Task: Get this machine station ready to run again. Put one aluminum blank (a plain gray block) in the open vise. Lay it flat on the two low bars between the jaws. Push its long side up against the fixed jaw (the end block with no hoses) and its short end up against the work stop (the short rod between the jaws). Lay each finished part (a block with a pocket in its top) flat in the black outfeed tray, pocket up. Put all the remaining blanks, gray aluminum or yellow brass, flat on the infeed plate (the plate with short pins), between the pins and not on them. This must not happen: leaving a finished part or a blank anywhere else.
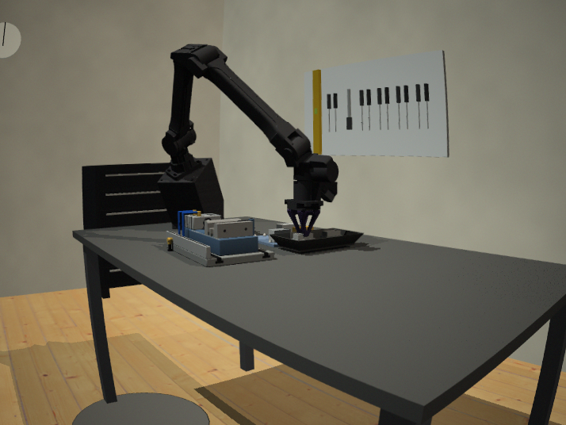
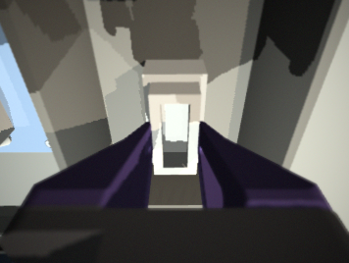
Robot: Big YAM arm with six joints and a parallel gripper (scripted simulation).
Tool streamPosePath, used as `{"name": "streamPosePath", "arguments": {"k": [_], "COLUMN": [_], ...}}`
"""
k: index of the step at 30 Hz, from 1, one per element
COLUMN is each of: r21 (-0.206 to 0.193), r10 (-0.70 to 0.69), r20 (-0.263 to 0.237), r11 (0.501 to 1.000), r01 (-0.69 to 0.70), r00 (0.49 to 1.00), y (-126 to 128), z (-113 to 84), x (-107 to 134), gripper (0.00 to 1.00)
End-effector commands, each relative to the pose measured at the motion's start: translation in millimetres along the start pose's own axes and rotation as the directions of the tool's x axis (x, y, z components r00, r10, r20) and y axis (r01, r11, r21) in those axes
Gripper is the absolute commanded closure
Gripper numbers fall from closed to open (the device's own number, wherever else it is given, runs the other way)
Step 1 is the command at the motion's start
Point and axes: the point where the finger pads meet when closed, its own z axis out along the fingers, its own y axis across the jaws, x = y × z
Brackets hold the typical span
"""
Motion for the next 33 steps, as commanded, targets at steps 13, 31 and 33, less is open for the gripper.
{"name": "streamPosePath", "arguments": {"k": [13, 31, 33], "r21": [-0.018, -0.018, -0.018], "r10": [-0.014, -0.014, -0.014], "r20": [-0.003, -0.003, -0.003], "r11": [1.0, 1.0, 1.0], "r01": [0.014, 0.014, 0.014], "r00": [1.0, 1.0, 1.0], "y": [9.3, 9.3, 9.3], "z": [13.0, 13.0, 13.0], "x": [-1.3, -1.3, -1.3], "gripper": [1.0, 0.36, 0.36]}}
